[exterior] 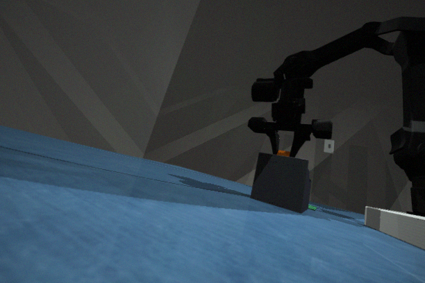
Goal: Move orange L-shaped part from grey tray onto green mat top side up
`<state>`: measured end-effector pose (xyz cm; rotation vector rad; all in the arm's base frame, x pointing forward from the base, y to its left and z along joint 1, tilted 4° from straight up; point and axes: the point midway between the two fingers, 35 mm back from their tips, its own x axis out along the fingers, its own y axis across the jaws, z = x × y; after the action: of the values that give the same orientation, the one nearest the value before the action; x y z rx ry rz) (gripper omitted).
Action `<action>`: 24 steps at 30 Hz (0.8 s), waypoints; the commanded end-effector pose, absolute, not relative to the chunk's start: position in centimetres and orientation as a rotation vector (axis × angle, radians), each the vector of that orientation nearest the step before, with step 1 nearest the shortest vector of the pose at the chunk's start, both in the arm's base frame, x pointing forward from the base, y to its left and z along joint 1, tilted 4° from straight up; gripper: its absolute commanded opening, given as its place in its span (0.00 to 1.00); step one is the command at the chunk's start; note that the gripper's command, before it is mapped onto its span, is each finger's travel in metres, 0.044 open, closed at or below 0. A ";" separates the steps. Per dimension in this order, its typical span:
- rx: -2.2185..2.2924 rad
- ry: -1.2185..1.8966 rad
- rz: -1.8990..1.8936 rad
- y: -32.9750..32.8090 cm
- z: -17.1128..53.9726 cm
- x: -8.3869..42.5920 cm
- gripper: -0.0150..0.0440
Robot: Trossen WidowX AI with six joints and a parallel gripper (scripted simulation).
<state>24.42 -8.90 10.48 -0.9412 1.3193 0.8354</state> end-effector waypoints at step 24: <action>-0.943 1.315 0.837 -8.8 14.9 24.1 0.25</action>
<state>24.09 -8.82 14.24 -0.9410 1.3202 0.8356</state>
